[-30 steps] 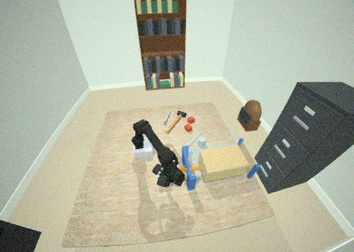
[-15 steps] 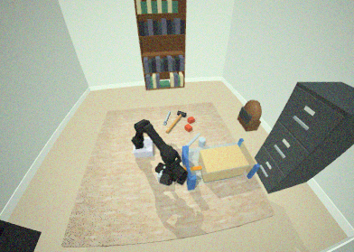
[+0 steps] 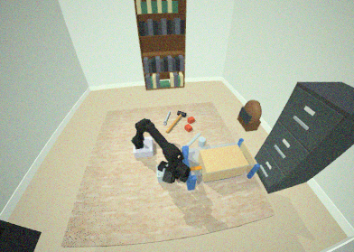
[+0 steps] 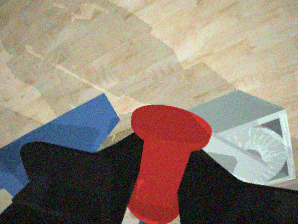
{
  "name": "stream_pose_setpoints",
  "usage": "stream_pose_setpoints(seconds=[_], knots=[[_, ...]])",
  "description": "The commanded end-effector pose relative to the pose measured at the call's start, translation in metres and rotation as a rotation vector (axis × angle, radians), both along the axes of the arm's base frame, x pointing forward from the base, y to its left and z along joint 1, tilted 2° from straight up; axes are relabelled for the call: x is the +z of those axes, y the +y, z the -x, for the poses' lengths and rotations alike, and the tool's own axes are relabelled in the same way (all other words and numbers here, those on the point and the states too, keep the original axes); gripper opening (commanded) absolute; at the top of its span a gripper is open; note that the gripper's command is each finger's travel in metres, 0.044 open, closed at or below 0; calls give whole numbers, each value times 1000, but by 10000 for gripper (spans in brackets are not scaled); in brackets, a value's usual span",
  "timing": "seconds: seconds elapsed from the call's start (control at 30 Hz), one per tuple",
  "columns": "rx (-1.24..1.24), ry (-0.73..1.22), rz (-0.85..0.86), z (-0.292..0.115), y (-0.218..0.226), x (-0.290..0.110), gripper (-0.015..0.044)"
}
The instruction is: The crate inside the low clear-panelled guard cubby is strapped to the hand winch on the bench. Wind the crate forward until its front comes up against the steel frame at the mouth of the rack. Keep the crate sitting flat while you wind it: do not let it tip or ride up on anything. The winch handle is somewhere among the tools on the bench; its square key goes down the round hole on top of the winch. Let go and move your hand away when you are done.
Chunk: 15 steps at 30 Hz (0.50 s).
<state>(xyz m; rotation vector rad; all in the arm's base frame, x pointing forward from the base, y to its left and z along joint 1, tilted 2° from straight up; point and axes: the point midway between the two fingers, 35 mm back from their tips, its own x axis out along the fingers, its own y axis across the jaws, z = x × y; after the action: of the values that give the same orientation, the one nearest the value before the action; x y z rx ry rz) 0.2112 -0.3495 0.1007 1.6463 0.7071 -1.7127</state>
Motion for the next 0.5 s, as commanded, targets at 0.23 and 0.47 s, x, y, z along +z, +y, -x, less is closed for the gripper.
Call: stream_pose_setpoints(seconds=[0.23, 0.47], knots=[[34, -21, -29, -27, 25, -2, 0], [34, -22, -30, -33, 35, -3, 0]])
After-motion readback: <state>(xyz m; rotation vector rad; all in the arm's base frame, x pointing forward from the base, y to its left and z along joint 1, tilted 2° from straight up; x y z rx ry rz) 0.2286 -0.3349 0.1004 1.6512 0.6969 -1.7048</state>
